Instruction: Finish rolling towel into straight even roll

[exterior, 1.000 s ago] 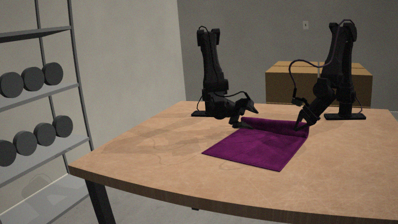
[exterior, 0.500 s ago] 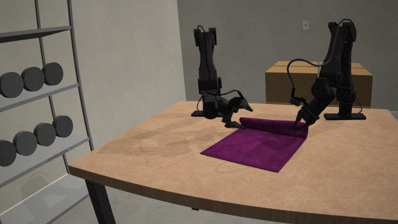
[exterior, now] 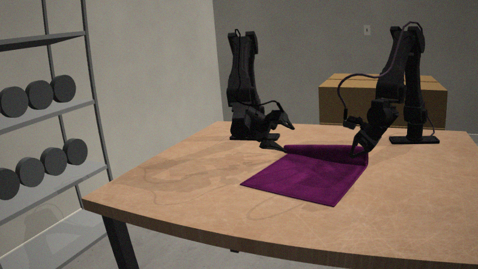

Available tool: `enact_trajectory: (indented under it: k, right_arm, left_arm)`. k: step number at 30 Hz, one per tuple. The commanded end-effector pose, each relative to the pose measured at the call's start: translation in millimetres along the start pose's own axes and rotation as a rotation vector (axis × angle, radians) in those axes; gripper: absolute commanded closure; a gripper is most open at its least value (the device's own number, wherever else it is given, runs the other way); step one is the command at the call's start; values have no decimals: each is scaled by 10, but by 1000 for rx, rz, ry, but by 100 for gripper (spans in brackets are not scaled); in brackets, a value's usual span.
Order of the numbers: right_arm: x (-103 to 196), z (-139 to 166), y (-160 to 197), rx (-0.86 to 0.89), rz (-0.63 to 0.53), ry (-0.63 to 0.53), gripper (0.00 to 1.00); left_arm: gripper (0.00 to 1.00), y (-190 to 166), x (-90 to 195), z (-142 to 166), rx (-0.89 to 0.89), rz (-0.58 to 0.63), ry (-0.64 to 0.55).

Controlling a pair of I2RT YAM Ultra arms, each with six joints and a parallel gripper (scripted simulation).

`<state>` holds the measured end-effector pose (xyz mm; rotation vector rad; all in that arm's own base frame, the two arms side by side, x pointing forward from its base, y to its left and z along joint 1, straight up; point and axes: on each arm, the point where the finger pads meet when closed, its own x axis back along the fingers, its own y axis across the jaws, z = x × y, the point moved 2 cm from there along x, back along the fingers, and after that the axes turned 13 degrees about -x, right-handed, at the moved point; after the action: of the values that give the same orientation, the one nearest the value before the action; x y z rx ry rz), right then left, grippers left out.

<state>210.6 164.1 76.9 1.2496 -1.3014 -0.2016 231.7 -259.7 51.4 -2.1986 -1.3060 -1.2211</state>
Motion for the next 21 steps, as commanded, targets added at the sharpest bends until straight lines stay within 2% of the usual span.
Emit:
enact_trajectory:
  k: [1, 11, 13, 21]
  right_arm:
    - [23, -33, 128, 92, 76, -30, 12]
    - [-158, -19, 377, 361, 431, -155, 8]
    - [-158, -19, 377, 361, 431, -155, 8]
    - [-321, 0, 561, 576, 712, -253, 5]
  left_arm:
    - [81, -36, 48, -45, 101, 130, -46]
    - [81, 13, 62, -48, 291, 369, -84]
    - [81, 13, 62, -48, 291, 369, -84]
    - [81, 40, 65, -46, 415, 525, -109]
